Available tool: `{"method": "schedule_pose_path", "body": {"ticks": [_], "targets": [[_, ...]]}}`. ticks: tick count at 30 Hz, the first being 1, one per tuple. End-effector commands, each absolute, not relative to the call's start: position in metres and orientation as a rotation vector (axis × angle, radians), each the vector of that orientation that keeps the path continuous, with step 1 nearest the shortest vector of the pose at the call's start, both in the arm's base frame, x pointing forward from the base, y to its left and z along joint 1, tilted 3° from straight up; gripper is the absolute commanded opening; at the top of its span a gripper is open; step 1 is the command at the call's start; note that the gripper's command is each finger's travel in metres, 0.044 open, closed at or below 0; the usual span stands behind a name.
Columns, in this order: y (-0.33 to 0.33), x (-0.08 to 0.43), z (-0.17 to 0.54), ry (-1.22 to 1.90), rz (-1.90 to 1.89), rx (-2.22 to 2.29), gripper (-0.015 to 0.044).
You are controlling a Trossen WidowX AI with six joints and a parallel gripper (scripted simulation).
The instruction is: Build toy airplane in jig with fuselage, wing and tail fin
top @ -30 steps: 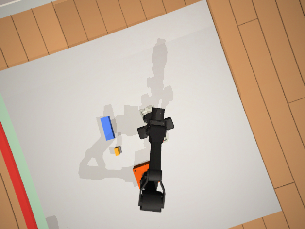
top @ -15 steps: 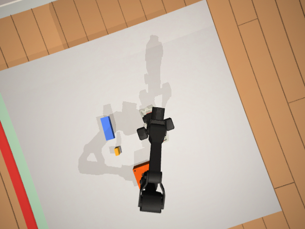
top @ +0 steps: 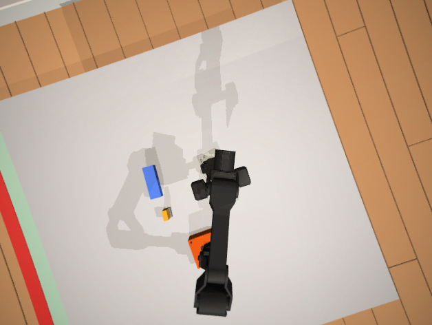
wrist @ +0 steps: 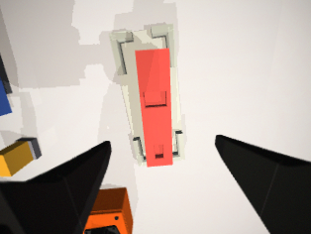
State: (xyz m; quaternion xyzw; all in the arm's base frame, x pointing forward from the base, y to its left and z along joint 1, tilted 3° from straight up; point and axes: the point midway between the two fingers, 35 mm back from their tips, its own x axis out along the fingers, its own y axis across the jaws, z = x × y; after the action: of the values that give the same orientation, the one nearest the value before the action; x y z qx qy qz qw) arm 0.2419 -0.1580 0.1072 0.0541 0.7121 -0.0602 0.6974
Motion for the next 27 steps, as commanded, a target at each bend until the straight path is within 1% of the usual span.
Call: {"method": "schedule_pose_path", "body": {"ticks": [1,5,12,17,22,27], "targets": [[-0.159,0.243,0.107,1.589,-0.166,0.149,0.0440],[-0.143,0.256,0.104,1.593,-0.153,0.135,0.0440],[-0.065,0.310,0.101,1.591,-0.138,0.125,0.0440],[0.010,0.341,0.100,1.576,-0.134,0.141,0.0440],[0.083,0.352,0.098,1.578,-0.141,0.164,0.0440],[0.091,0.353,0.097,1.581,-0.146,0.169,0.0440]]}}
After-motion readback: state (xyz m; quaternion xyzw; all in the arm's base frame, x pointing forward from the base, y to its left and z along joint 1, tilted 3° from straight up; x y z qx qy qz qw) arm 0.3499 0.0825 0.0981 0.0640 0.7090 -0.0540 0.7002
